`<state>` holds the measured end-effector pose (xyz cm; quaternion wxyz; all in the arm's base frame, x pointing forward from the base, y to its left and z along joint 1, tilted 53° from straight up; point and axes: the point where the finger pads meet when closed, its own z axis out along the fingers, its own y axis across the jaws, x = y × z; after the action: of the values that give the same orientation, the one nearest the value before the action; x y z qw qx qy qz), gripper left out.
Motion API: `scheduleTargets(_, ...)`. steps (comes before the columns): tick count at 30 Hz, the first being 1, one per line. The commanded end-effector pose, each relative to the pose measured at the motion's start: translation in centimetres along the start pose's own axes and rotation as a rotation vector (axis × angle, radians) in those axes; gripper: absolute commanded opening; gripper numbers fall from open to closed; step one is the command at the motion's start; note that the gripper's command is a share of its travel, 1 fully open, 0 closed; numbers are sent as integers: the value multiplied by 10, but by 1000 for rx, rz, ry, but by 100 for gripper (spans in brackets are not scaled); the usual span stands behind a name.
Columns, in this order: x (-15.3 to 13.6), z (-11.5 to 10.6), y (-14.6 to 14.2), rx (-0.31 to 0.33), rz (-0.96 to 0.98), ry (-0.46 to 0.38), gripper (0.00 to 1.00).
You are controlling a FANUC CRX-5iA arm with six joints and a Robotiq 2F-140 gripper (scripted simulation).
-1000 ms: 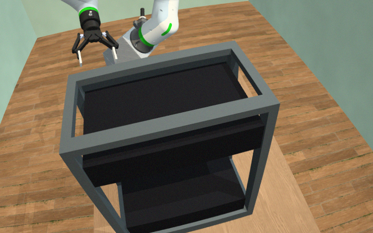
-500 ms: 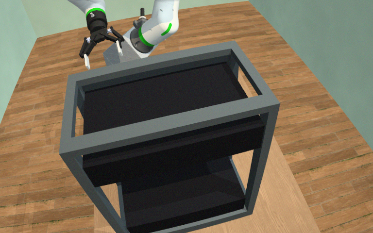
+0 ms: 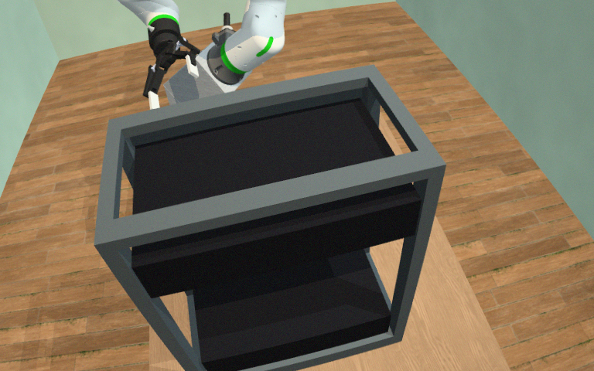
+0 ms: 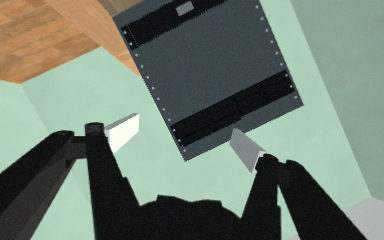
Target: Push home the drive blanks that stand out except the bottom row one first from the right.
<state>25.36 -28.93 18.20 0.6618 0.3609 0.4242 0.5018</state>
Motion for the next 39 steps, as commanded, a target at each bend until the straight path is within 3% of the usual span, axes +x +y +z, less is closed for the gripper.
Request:
scheduleTargets(1, 0, 3, 6, -8, 83, -17, 100)
scheduleTargets(15, -1, 13, 29, -59, 444, -81, 100)
scheduleTargets(39, -2, 22, 51, -130, 787, -127, 100)
